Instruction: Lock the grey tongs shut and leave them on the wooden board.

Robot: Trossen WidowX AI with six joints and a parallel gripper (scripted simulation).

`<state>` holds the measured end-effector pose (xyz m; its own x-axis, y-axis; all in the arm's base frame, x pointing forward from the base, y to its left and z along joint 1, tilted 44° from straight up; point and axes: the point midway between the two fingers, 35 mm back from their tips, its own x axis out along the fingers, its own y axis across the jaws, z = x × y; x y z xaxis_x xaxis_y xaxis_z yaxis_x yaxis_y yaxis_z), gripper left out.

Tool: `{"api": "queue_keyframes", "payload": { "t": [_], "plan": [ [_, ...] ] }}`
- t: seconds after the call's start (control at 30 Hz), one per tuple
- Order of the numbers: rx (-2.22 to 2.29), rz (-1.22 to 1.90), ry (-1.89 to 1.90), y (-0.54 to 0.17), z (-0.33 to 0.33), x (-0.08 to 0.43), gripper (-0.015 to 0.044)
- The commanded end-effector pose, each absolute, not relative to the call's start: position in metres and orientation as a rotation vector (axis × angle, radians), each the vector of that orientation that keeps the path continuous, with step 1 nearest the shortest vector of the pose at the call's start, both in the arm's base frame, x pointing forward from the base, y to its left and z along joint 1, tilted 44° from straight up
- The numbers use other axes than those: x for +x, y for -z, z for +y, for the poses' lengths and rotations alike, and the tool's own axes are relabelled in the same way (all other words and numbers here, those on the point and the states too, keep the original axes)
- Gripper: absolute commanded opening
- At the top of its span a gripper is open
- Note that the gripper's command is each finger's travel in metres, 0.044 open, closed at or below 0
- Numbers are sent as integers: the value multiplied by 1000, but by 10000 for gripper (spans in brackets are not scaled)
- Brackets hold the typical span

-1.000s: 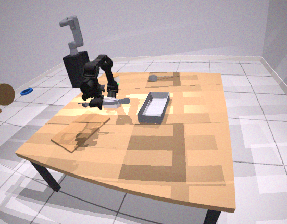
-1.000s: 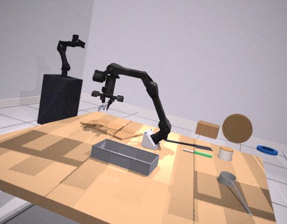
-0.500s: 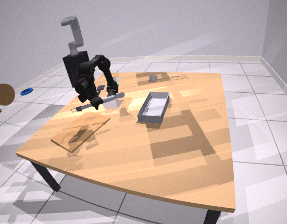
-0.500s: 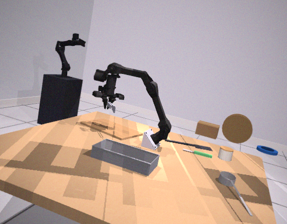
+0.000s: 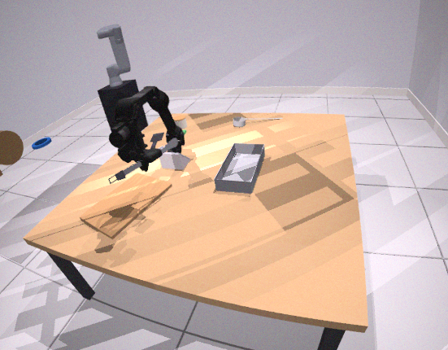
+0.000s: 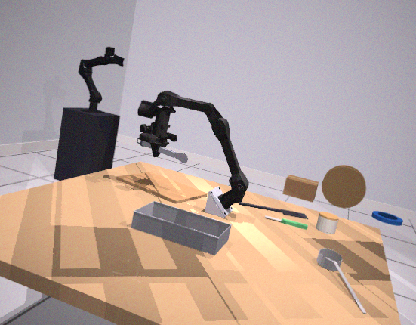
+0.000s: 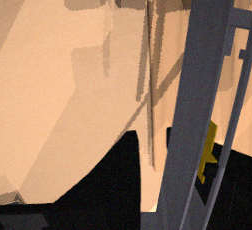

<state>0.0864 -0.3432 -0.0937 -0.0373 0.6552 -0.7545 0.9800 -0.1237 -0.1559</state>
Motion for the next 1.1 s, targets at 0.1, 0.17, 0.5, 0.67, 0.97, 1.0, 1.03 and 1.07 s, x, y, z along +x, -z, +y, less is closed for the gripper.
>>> {"api": "queue_keyframes", "payload": {
  "t": [0.1, 0.17, 0.5, 0.67, 0.97, 1.0, 1.03, 1.07],
  "plan": [
    [1662, 1751, 781, 95, -348, 74, -150],
    [1619, 1759, 718, 95, -348, 71, -150],
    [1400, 1774, 410, 97, -351, 54, -150],
    [1287, 1768, 262, 98, -352, 45, -150],
    [1079, 1737, 4, 100, -354, 30, -150],
    [1055, 1731, -24, 101, -354, 28, -150],
    [1032, 1726, -52, 101, -354, 26, -150],
    [1008, 1720, -79, 101, -354, 25, -150]
  ]
}}
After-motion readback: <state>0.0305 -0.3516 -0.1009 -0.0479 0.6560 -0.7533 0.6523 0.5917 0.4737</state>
